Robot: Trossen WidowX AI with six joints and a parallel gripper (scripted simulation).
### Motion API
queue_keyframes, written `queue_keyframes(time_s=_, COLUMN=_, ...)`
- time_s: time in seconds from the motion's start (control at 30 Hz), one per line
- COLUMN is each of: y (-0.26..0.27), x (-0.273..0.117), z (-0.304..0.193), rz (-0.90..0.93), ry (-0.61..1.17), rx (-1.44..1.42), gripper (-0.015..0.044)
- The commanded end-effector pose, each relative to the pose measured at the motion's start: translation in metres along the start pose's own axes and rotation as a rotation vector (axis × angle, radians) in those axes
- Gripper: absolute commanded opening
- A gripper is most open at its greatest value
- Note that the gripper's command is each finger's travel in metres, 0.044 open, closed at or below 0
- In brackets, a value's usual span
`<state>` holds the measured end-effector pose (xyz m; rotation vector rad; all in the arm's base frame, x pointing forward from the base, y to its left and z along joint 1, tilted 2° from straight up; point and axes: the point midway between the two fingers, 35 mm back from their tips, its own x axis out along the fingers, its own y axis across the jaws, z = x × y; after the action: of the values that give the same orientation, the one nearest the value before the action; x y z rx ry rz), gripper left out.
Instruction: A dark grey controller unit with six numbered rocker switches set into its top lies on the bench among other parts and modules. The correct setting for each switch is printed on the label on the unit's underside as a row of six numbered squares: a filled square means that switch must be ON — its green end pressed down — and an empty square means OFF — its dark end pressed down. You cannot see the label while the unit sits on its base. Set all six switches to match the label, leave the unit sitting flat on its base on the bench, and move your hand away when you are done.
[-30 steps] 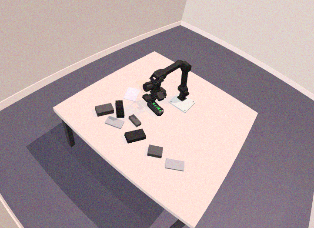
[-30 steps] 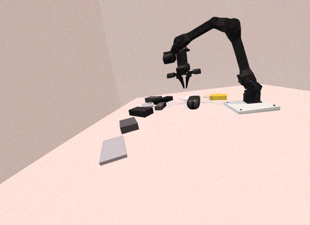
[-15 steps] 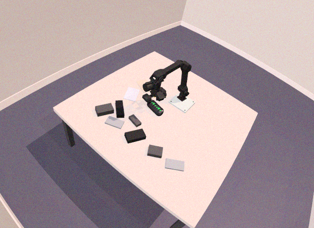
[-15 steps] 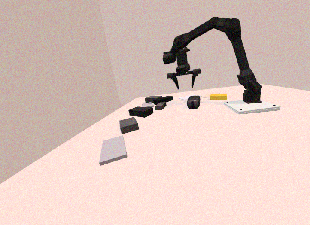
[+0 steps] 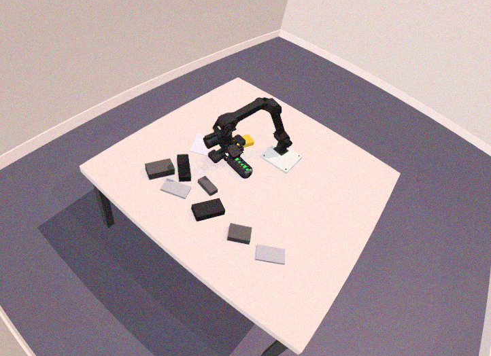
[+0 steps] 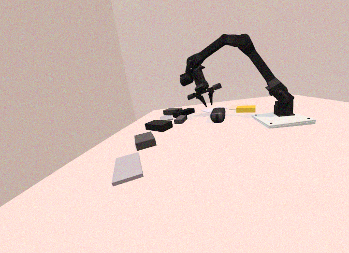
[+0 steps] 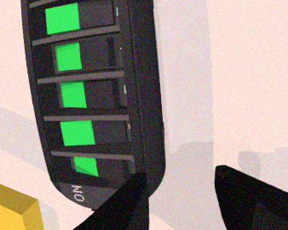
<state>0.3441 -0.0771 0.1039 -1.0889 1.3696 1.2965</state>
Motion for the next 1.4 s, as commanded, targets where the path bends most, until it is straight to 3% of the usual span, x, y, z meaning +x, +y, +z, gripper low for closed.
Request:
queue_keyframes(time_s=0.0, y=-0.003, x=0.007, z=-0.009, rz=0.056, ry=0.0, rx=-0.011, gripper=0.002)
queue_keyframes(time_s=0.03, y=-0.003, x=0.007, z=-0.009, rz=0.056, ry=0.0, rx=-0.011, gripper=0.0)
queue_keyframes(time_s=0.5, y=-0.003, x=0.008, z=-0.009, rz=0.056, ry=0.0, rx=-0.011, gripper=0.0)
queue_keyframes(time_s=1.37, y=-0.015, x=0.049, z=-0.009, rz=0.055, ry=0.003, rx=-0.009, gripper=0.0)
